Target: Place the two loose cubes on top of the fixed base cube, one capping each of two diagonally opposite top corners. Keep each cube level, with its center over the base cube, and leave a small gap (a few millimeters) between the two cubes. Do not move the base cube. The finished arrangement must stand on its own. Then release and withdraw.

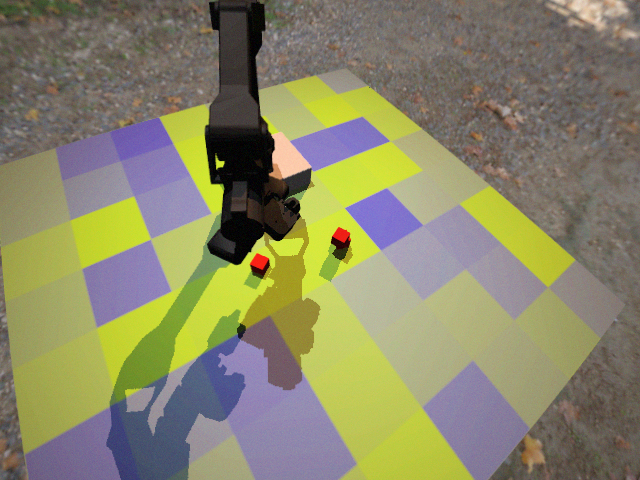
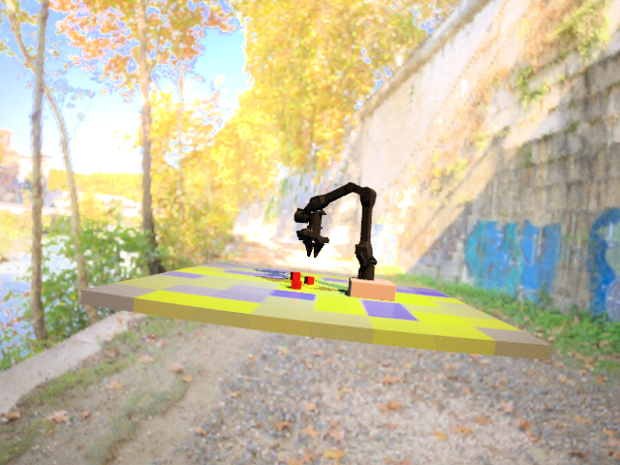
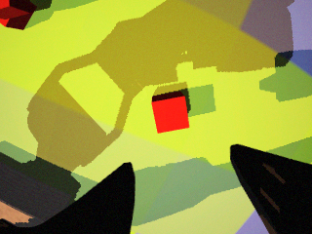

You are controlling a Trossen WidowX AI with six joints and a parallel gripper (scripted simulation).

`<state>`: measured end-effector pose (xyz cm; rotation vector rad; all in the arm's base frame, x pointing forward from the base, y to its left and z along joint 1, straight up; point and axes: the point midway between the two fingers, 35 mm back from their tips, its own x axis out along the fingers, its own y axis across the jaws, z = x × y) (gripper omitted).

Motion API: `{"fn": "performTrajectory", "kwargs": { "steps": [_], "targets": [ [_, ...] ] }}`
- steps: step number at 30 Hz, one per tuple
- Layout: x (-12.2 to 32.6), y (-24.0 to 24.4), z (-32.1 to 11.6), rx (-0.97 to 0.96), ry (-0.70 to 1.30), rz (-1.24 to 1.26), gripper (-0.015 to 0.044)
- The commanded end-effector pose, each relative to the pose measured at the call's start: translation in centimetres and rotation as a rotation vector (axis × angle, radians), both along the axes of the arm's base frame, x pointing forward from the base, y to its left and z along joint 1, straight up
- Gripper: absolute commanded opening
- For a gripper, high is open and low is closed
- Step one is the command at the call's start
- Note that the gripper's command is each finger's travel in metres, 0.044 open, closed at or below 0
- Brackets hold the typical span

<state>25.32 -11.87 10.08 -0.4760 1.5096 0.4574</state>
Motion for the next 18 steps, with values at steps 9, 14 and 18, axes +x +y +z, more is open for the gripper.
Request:
{"fn": "performTrajectory", "kwargs": {
  "steps": [9, 14, 18],
  "targets": [
    [0.1, -0.2, -5.8, -0.001, -0.008, 0.018, 0.0265],
    [0.1, -0.2, -6.3, -0.001, -0.008, 0.018, 0.0265],
    [0.1, -0.2, -7.5, -0.001, -0.008, 0.018, 0.0265]
  ]
}}
